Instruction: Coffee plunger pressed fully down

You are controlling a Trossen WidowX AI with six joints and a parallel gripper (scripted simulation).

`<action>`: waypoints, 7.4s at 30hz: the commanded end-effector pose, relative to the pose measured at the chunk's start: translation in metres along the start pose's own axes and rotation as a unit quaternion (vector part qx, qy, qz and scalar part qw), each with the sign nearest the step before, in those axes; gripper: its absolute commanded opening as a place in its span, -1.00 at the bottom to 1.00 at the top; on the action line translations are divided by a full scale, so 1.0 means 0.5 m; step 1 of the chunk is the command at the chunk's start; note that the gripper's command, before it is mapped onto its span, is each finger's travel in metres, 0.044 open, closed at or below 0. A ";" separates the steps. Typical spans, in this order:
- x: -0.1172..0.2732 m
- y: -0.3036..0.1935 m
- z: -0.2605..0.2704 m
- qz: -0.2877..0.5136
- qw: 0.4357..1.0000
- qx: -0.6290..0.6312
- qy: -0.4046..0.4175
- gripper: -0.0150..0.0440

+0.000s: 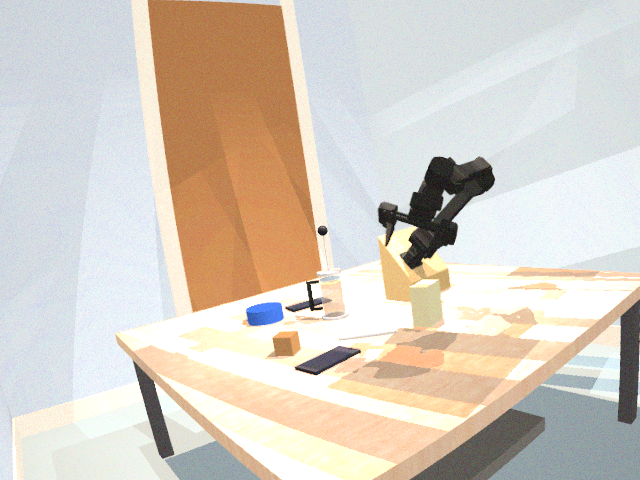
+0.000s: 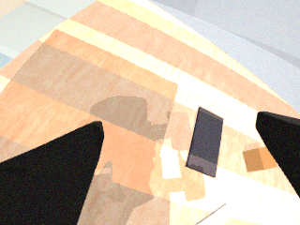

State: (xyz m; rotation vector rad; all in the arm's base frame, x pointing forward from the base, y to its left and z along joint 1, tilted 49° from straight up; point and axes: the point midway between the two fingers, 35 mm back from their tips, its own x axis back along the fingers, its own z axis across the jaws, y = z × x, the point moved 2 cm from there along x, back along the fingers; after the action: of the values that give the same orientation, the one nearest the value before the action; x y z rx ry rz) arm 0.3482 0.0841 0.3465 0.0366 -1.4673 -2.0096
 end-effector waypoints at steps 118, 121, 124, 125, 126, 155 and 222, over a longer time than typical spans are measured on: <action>0.237 -0.587 -0.597 -0.024 0.903 -0.371 -0.216 -0.06; 0.230 -0.594 -0.595 -0.024 0.903 -0.371 -0.216 -0.06; 0.223 -0.600 -0.593 -0.024 0.903 -0.371 -0.216 -0.06; 0.221 -0.603 -0.592 -0.024 0.903 -0.371 -0.216 -0.06; 0.218 -0.605 -0.591 -0.024 0.903 -0.371 -0.217 -0.06; 0.146 -0.659 -0.568 -0.028 0.903 -0.372 -0.215 -0.06; 0.280 -0.551 -0.591 -0.027 0.903 -0.371 -0.215 1.00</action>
State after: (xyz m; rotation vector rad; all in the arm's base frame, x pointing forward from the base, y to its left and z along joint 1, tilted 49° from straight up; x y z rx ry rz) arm 0.2231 -0.1825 0.0290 -0.7457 -0.8130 -2.6072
